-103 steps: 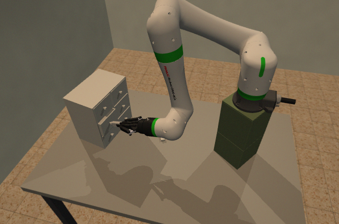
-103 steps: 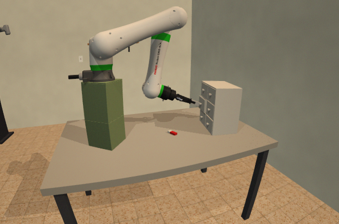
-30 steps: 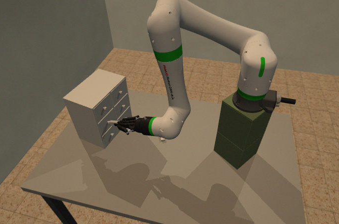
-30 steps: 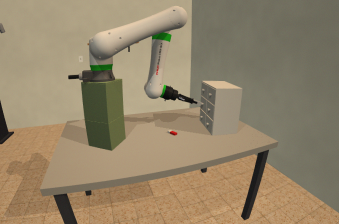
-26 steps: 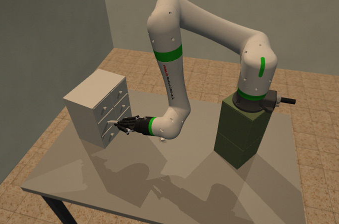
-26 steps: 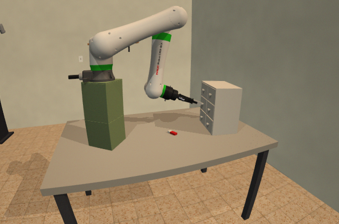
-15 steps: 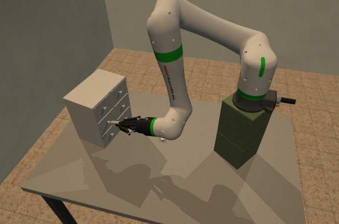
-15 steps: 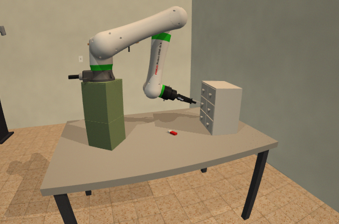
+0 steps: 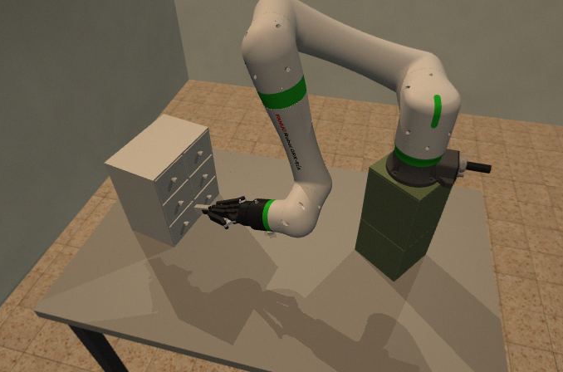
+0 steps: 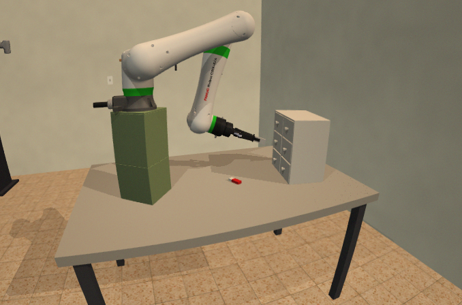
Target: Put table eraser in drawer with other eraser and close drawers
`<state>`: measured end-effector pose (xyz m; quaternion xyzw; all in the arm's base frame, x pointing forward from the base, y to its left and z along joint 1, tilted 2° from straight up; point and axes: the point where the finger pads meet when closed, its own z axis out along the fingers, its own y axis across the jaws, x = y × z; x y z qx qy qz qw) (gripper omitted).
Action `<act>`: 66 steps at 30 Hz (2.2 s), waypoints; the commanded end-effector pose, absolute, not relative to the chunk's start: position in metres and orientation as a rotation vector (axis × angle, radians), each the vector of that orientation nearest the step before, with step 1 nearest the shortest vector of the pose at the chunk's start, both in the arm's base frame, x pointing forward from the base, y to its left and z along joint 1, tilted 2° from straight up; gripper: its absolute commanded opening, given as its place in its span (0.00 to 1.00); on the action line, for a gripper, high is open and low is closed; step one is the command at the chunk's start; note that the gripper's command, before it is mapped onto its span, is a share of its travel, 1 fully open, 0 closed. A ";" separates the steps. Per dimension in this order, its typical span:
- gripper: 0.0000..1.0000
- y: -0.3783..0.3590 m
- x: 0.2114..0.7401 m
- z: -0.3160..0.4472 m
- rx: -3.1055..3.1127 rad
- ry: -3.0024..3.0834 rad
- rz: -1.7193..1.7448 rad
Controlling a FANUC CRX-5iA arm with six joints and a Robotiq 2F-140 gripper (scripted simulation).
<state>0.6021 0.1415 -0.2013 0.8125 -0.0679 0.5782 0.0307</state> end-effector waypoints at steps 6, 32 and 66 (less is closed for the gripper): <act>0.00 0.145 0.583 -0.194 2.504 -0.208 1.782; 0.00 0.149 0.547 -0.176 2.570 -0.212 1.695; 0.00 0.157 0.481 -0.111 3.081 -0.234 0.571</act>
